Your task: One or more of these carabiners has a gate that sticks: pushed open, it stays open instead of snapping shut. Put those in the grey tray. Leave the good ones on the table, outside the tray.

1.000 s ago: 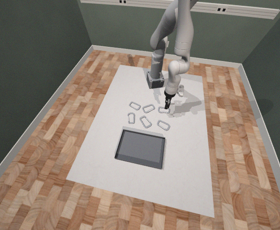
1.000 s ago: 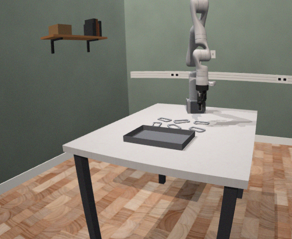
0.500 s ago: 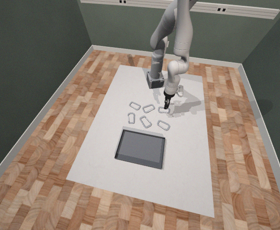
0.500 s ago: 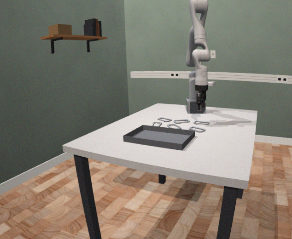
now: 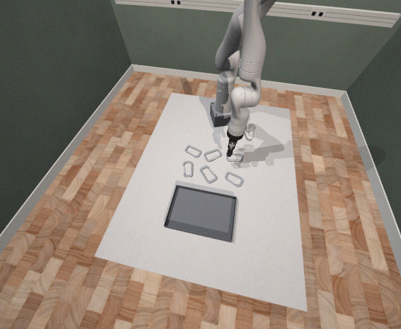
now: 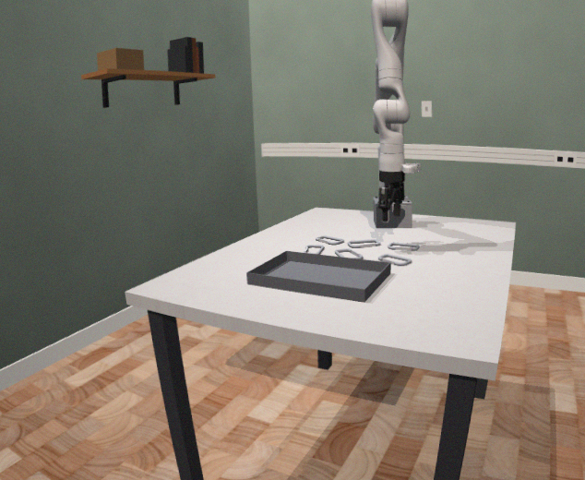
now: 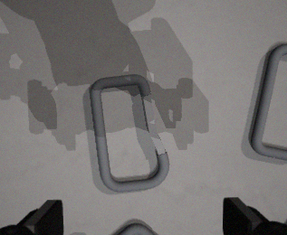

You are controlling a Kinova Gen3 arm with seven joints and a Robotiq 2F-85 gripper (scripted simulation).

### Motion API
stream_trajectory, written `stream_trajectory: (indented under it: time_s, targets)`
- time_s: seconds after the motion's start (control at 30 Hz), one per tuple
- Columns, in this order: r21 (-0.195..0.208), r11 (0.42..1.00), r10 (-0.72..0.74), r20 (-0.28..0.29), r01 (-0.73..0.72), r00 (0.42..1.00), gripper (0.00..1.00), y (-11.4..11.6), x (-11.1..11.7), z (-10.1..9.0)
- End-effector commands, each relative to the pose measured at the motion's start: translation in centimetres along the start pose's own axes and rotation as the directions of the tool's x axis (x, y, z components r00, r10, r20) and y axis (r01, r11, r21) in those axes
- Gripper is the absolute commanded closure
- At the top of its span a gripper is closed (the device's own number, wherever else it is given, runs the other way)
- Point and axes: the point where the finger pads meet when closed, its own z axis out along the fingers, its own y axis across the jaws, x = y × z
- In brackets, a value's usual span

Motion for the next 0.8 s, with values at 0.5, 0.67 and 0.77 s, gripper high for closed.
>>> stream_trajectory:
  time_s: [0.5, 0.67, 0.77]
  targets:
    - [0.000, 0.993, 0.120, -0.002, -0.120, 0.993, 0.00, 1.2, -3.5, 0.0]
    - [0.004, 0.970, 0.245, 0.000, -0.245, 0.970, 0.00, 1.8, -7.3, 0.1]
    - [0.004, 0.970, 0.245, 0.000, -0.245, 0.970, 0.00, 1.8, -7.3, 0.1]
